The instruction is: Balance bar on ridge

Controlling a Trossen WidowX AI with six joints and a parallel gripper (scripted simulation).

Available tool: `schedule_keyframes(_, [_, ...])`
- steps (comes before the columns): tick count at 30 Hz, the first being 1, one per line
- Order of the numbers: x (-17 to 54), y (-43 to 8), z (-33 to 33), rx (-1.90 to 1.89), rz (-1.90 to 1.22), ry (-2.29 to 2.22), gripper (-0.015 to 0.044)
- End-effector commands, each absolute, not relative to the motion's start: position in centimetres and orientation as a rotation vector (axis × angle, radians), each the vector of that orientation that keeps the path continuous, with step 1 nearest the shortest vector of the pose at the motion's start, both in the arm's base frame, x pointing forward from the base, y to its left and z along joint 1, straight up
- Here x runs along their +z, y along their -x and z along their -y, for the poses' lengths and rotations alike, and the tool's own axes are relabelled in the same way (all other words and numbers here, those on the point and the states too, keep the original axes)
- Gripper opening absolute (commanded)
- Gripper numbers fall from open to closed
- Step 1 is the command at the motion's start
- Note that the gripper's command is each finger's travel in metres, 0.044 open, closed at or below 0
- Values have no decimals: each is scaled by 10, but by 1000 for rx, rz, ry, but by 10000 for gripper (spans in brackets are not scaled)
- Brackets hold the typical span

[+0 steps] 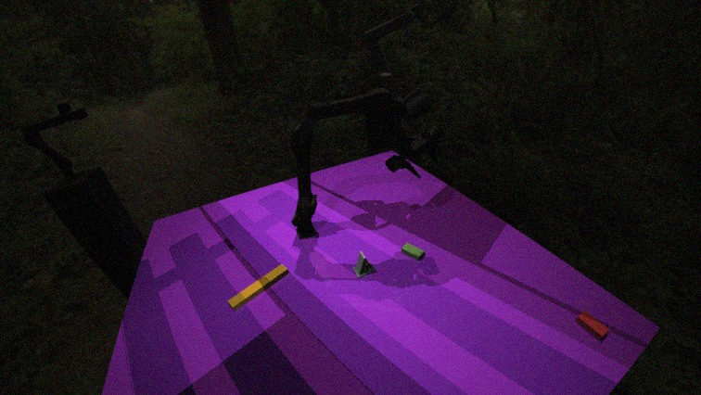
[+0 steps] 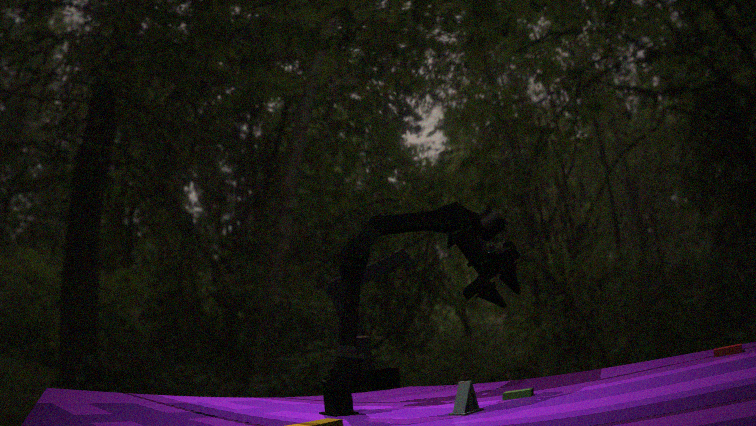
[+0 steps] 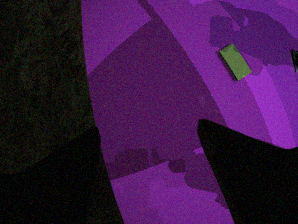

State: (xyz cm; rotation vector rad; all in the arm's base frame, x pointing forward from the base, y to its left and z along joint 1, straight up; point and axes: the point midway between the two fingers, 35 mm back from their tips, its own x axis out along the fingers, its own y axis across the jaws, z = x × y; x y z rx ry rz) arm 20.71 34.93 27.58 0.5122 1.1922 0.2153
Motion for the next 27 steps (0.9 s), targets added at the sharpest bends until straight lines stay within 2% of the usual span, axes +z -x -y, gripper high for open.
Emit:
schedule_keyframes(1, [272,-222,-336,181,-1188,-513,315])
schedule_keyframes(27, [236,-320,-221,-99,-1162,-518,315])
